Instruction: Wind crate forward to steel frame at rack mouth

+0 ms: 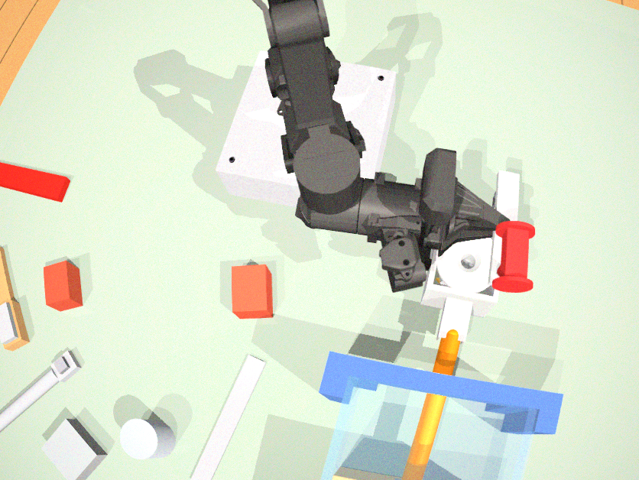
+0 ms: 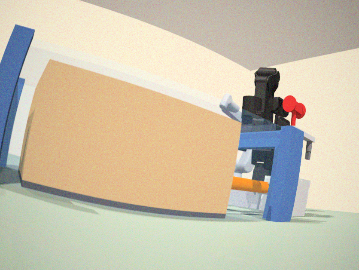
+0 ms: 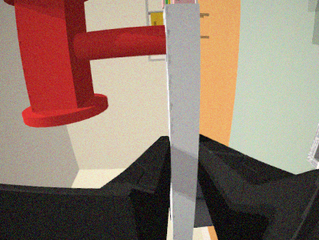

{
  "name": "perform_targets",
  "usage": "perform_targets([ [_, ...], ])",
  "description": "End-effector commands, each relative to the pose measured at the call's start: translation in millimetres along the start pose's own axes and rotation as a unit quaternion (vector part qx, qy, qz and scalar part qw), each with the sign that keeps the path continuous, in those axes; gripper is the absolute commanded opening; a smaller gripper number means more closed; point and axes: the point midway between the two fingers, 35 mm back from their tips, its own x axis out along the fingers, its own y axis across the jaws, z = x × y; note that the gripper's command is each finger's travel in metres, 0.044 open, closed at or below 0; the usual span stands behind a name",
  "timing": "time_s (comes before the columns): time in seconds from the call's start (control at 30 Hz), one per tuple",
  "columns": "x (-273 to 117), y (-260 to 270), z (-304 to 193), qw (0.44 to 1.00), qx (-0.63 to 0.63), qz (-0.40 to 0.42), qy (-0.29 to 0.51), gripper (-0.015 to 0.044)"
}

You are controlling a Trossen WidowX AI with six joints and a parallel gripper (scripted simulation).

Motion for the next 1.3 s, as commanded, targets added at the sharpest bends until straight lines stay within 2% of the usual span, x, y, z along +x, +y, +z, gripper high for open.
perform_targets([
  [0.0, -3.6, -1.9, 13.5, 1.0, -0.005, 0.0, 0.0, 0.0],
  [0.33, -22.7, -15.4, 53.0, 1.0, -0.006, 0.0, 0.0, 0.0],
  [1.0, -22.1, -17.2, 51.2, 1.0, 0.002, -0.002, -0.003, 0.0],
  [1.27, -23.6, -19.9, 54.4, 0.998, -0.061, 0.006, -0.004, 0.0],
])
